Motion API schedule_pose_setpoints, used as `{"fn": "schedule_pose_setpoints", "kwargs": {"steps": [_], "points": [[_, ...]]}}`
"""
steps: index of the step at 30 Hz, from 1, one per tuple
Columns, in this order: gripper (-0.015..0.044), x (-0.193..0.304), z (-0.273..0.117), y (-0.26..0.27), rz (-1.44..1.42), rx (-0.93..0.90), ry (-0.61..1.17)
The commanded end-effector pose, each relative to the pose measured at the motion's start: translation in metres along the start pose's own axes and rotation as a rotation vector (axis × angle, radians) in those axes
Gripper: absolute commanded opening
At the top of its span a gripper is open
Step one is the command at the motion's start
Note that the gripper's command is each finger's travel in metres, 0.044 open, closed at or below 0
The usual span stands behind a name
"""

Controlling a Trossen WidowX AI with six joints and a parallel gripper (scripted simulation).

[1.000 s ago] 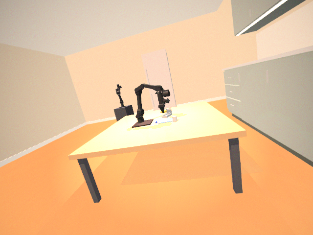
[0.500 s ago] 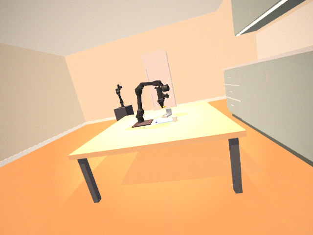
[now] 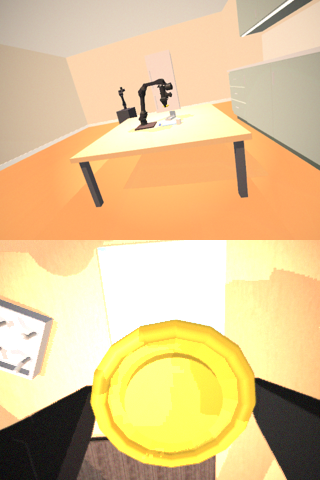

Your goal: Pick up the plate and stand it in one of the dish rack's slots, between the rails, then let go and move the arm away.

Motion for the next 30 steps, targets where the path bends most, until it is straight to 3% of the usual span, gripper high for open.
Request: {"fn": "schedule_pose_setpoints", "kwargs": {"steps": [1,14,30], "points": [[0.0,0.011,-0.002,0.027,0.086,-0.004,0.002],[0.0,0.059,-0.001,0.096,0.429,-0.011,0.01],[0.0,0.061,0.026,0.096,0.19,-0.112,0.151]]}}
Point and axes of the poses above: the point midway between the two fingers, 35 mm back from their tips, its own z axis out along the fingers, its own y axis across the jaws, x = y × z, the point moved 3 cm from there along -z, back along the fingers, and after that the axes turned 15 degrees about z, right-handed, at the moved point
